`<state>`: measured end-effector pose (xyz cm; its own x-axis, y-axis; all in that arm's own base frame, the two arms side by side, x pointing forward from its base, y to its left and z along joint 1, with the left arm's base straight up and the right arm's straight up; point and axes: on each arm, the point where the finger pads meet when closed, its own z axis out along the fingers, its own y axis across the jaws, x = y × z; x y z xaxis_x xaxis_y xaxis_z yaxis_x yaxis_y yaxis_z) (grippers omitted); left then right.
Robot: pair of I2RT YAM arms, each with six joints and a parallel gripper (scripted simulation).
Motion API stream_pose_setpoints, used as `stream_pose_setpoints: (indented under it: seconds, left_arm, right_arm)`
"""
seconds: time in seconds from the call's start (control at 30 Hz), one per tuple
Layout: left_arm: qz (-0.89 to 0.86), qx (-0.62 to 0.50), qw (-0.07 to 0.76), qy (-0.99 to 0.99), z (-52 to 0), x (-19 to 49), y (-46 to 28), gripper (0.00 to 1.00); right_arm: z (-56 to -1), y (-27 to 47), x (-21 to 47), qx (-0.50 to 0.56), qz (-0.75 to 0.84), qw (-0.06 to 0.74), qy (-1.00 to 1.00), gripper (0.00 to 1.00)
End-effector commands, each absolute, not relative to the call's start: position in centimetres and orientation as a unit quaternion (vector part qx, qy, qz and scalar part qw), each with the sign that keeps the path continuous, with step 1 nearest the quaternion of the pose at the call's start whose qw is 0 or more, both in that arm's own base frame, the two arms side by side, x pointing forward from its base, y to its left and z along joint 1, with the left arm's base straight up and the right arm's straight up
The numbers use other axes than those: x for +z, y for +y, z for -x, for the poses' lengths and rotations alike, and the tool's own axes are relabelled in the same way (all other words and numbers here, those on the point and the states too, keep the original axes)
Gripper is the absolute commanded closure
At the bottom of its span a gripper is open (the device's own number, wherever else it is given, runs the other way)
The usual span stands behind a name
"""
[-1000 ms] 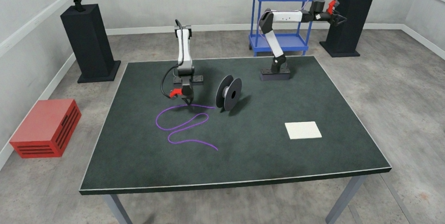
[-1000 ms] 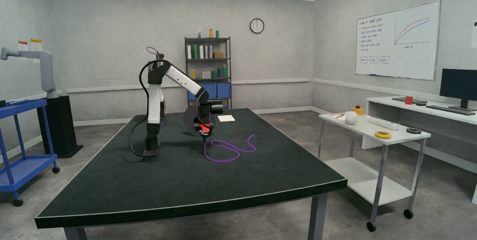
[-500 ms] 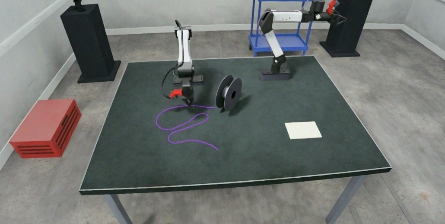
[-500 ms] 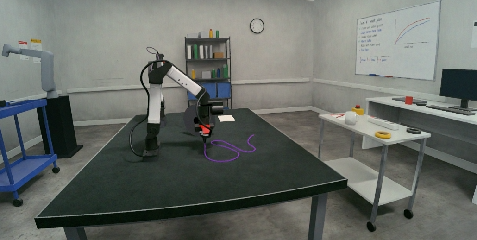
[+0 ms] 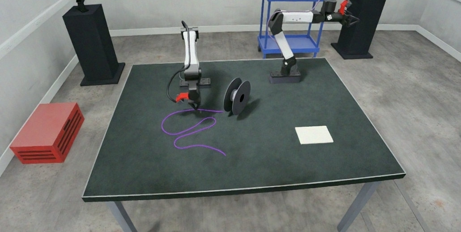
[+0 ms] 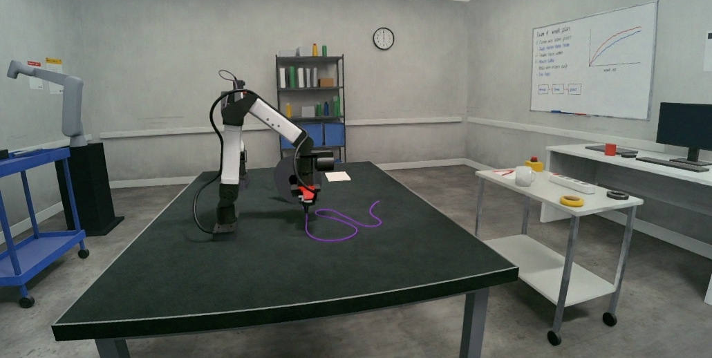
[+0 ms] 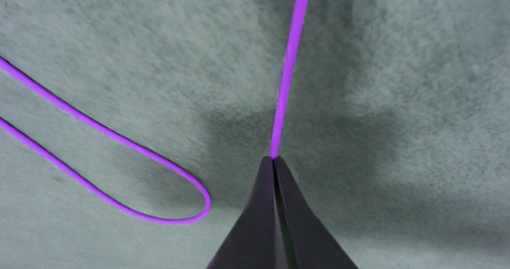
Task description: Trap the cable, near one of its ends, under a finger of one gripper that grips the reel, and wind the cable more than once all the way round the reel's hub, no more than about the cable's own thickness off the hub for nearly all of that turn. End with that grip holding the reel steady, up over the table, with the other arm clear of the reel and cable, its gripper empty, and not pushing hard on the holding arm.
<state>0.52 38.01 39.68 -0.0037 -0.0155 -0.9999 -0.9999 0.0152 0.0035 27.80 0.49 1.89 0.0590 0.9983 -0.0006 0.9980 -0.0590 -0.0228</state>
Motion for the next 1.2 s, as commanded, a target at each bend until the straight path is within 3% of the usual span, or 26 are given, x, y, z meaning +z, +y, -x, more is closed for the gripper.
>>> stream_pose_setpoints:
  seconds: [0.0,0.63,1.17]
  left_arm:
    - [0.506,0.492,0.497,0.505,-0.3,39.1,38.2,0.00]
    - [0.506,0.492,0.497,0.505,-0.3,39.1,38.2,0.00]
    - [0.506,0.492,0.497,0.506,-0.3,39.1,38.2,0.00]
  right_arm:
    - [-28.8,0.3,2.3,-0.006,0.728,-0.002,-0.685,1.00]
    - [-27.2,0.3,3.6,-0.014,0.712,0.003,-0.702,1.00]
    - [-28.1,0.5,10.2,-0.112,0.620,-0.044,-0.775,1.00]
